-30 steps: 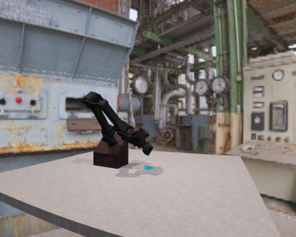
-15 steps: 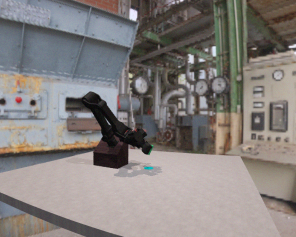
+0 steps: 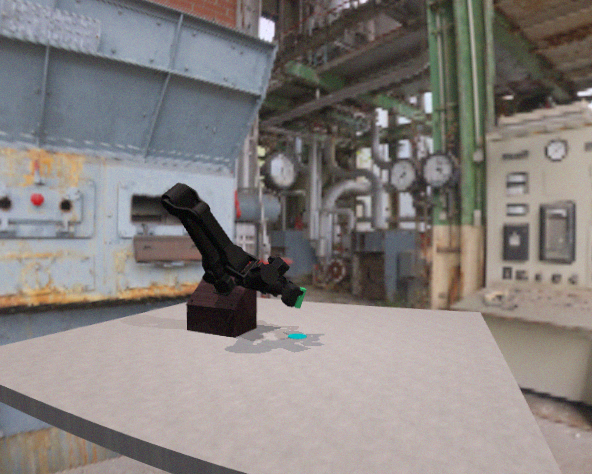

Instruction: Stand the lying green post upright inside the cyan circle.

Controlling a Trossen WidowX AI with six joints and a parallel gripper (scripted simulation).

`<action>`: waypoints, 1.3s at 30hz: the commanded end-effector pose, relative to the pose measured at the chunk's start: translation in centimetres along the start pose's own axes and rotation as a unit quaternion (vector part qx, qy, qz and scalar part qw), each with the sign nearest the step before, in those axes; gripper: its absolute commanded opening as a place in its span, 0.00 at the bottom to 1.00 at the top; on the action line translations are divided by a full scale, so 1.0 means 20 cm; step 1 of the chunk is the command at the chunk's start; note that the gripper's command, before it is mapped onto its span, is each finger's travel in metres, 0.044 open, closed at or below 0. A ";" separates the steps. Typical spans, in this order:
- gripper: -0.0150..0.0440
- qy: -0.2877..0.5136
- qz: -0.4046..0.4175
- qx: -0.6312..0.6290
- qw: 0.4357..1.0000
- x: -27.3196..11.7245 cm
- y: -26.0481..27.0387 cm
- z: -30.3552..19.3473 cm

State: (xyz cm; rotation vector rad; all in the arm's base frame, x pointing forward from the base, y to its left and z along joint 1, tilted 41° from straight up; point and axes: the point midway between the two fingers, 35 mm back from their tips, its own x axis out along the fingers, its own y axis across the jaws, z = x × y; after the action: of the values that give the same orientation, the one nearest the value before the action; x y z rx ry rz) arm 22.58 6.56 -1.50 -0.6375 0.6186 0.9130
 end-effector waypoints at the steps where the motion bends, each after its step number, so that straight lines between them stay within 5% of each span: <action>1: 0.29 -0.013 -0.007 -0.012 1.000 -0.01 0.00 0.01; 39: 0.29 -0.100 -0.071 -0.099 0.987 -0.12 0.01 0.06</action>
State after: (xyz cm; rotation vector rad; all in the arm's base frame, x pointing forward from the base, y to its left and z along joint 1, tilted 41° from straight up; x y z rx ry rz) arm 21.55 6.19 0.75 -0.7374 0.3173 0.8980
